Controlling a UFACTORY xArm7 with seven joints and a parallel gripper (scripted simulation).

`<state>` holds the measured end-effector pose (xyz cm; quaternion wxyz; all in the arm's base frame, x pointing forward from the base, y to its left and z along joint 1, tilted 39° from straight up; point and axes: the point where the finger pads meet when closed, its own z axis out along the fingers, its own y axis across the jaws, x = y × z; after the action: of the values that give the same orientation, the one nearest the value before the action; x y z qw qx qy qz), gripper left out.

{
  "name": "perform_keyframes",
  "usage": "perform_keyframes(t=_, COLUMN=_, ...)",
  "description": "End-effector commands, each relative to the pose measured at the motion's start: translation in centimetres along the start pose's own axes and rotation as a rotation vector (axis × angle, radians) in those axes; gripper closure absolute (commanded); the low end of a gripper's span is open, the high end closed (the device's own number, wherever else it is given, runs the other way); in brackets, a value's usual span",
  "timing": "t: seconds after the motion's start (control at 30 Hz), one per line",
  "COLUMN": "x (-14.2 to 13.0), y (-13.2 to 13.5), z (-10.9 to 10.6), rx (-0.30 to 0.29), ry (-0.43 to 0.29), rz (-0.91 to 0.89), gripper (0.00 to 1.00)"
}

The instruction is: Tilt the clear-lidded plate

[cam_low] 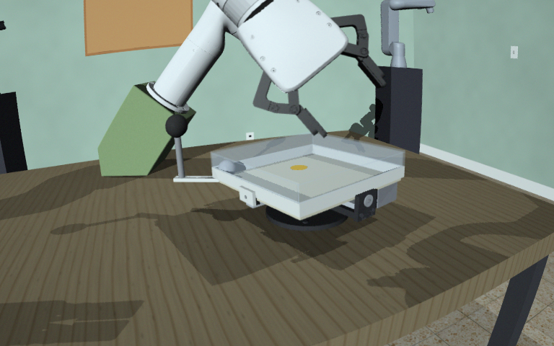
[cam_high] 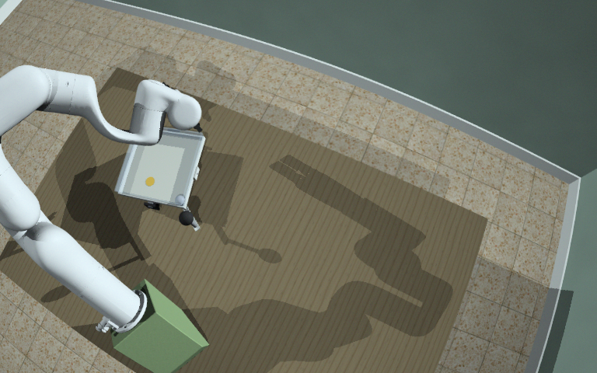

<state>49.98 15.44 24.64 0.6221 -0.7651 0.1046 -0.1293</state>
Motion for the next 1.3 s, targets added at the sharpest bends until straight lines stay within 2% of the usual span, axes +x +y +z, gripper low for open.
perform_keyframes(t=0.0, x=-0.7, y=1.2, z=-1.2, rx=-0.046, ry=-0.003, rz=0.011, gripper=0.00)
perform_keyframes(t=0.13, x=-1.1, y=1.8, z=-1.8, rx=-0.068, ry=-0.005, rz=0.017, gripper=0.00)
perform_keyframes(t=0.17, x=-1.4, y=2.3, z=-2.2, rx=-0.085, ry=-0.007, rz=0.022, gripper=0.00)
perform_keyframes(t=0.2, x=-2.8, y=4.3, z=-4.2, rx=-0.159, ry=-0.014, rz=0.043, gripper=0.00)
perform_keyframes(t=0.23, x=-3.3, y=5.0, z=-4.9, rx=-0.182, ry=-0.016, rz=0.049, gripper=0.00)
perform_keyframes(t=0.63, x=-6.6, y=9.0, z=-9.0, rx=-0.331, ry=-0.031, rz=0.087, gripper=0.00)
perform_keyframes(t=0.7, x=-6.6, y=9.0, z=-9.0, rx=-0.331, ry=-0.031, rz=0.087, gripper=0.00)
perform_keyframes(t=0.73, x=-7.5, y=9.9, z=-10.0, rx=-0.366, ry=-0.035, rz=0.094, gripper=0.00)
perform_keyframes(t=0.77, x=-9.0, y=11.5, z=-11.7, rx=-0.425, ry=-0.042, rz=0.107, gripper=0.00)
perform_keyframes(t=0.8, x=-9.6, y=12.1, z=-12.3, rx=-0.448, ry=-0.044, rz=0.110, gripper=0.00)
perform_keyframes(t=1.2, x=-14.5, y=16.4, z=-17.1, rx=-0.623, ry=-0.066, rz=0.130, gripper=0.00)
perform_keyframes(t=1.27, x=-14.5, y=16.4, z=-17.1, rx=-0.623, ry=-0.066, rz=0.130, gripper=0.00)
